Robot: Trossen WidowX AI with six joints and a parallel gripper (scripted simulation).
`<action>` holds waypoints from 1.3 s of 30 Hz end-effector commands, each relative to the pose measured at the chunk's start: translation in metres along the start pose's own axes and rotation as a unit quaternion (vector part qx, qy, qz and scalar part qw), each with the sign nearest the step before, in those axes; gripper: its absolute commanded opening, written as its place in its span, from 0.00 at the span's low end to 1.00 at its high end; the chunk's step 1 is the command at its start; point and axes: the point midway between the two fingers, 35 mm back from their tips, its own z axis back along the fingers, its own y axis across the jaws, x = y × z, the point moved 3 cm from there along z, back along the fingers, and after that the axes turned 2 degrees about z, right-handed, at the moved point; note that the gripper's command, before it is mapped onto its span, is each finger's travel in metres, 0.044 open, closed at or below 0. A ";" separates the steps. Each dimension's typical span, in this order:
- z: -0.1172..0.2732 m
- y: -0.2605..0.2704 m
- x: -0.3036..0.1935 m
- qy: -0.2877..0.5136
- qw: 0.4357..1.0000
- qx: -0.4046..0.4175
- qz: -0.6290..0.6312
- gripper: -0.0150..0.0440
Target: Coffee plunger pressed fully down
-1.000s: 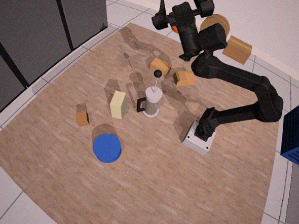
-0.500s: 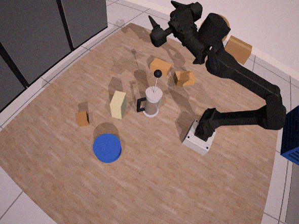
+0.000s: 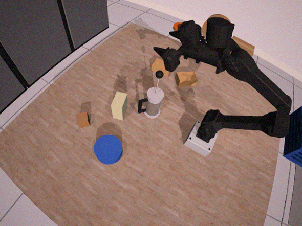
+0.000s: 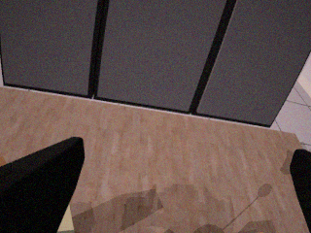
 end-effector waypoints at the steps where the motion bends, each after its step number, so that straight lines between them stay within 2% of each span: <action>1: 0.034 0.021 -0.042 0.122 0.987 0.072 -0.075 1.00; 10: 0.023 0.033 -0.097 0.123 0.987 0.070 -0.076 1.00; 39: -0.010 0.039 -0.105 0.121 0.987 0.073 -0.075 1.00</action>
